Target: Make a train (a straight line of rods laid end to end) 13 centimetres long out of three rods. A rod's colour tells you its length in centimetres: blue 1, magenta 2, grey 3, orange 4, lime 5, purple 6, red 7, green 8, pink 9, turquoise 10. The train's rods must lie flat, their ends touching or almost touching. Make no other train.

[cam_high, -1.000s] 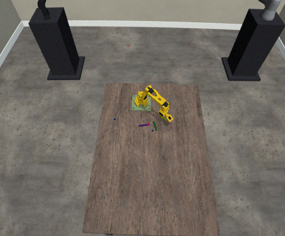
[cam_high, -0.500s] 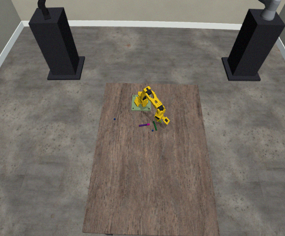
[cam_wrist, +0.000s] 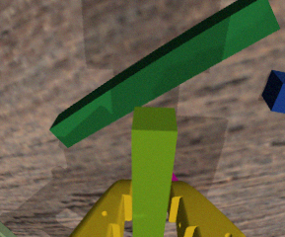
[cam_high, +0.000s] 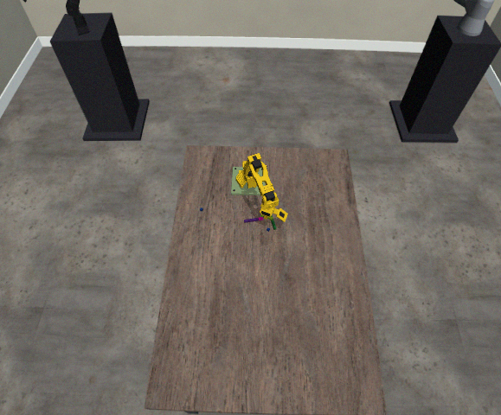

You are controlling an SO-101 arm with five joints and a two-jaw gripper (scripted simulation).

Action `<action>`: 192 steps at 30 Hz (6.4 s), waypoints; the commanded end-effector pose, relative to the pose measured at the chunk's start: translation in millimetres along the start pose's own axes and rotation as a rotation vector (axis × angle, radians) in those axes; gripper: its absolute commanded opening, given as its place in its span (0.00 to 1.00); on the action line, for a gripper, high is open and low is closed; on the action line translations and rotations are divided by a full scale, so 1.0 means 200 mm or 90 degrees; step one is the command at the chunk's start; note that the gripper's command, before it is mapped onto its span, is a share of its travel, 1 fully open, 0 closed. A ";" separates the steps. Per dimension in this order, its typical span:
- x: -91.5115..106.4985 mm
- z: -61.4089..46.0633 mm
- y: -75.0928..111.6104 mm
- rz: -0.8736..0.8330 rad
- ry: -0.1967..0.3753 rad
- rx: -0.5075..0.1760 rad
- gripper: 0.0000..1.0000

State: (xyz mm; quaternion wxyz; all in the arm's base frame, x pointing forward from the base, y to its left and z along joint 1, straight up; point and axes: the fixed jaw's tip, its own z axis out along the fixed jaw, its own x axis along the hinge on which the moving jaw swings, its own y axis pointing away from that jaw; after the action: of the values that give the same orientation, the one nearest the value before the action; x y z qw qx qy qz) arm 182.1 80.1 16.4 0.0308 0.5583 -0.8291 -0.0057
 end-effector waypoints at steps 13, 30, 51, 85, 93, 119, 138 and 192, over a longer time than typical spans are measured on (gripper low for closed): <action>0.25 0.00 -0.17 -0.165 -0.016 0.010 0.00; 0.47 0.01 -0.25 -0.292 -0.021 0.011 0.00; 0.56 0.02 -0.26 -0.346 -0.023 0.012 0.00; 0.58 0.00 -0.29 -0.347 -0.019 0.042 0.00; 0.58 0.03 -0.29 -0.347 -0.019 0.042 0.00; 0.58 0.12 -0.27 -0.347 -0.023 0.012 0.00; 0.58 0.12 -0.27 -0.347 -0.023 0.012 0.00; 0.57 0.11 -0.28 -0.347 -0.022 0.019 0.00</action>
State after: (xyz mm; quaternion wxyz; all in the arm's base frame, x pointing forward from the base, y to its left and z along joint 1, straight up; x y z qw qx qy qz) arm 190.8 -47.1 -0.1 0.0042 0.7611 -0.6486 -0.0064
